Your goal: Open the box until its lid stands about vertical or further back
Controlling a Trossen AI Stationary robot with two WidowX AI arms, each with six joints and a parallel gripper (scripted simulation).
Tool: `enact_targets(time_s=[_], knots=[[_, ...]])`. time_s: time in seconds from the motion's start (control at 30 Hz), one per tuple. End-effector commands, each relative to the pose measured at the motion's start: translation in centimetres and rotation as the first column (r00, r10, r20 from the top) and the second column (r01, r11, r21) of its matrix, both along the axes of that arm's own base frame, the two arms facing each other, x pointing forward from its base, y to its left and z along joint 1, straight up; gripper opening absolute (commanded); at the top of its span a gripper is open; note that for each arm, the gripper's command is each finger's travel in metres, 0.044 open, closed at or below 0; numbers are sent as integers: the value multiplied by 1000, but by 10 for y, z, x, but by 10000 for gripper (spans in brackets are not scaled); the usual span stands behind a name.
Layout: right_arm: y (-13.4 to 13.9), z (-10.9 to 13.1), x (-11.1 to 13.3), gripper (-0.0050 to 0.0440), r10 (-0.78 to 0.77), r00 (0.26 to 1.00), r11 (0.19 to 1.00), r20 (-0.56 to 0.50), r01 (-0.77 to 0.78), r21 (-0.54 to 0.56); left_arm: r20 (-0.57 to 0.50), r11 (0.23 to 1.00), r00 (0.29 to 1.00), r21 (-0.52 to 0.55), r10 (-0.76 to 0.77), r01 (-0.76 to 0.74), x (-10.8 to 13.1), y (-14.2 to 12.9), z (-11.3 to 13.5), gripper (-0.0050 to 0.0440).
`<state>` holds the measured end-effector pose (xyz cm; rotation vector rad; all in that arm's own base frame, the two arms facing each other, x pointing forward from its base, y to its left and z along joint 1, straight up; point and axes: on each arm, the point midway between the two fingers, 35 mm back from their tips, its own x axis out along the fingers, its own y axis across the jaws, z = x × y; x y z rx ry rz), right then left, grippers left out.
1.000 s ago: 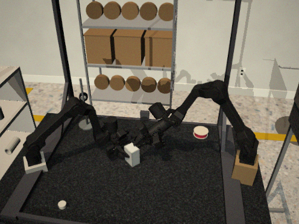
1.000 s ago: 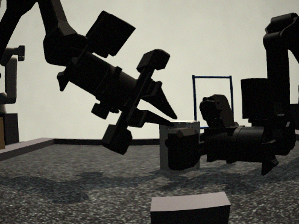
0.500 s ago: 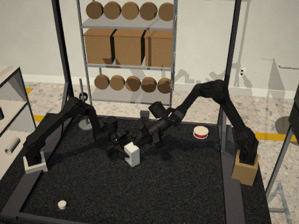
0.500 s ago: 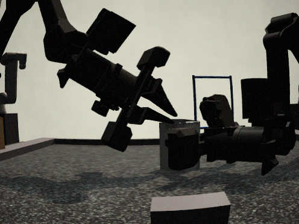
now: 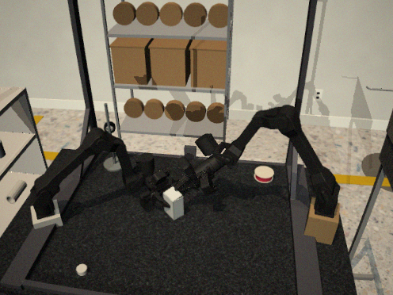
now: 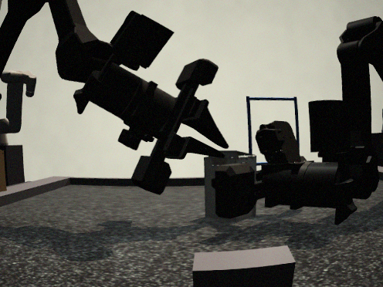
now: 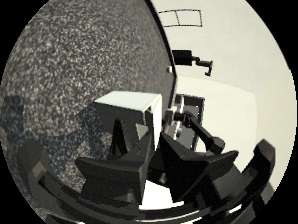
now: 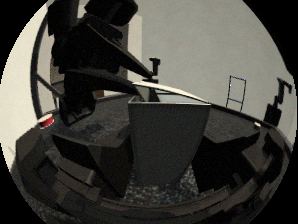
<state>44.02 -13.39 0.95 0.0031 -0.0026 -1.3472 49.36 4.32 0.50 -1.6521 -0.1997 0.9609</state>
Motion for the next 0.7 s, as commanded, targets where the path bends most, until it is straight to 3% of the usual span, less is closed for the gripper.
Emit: enact_targets(time_s=[0.0,0.37,0.67], knots=[[0,11,5,224,5,1000,1000,29,-5,0,56,1000,998,20,-3,1,6,0,14,50],[0,11,5,224,5,1000,1000,29,-5,0,152,993,988,115,-8,-10,4,-1,15,50],[0,11,5,224,5,1000,1000,29,-5,0,166,992,986,128,-8,-14,4,-1,16,50]])
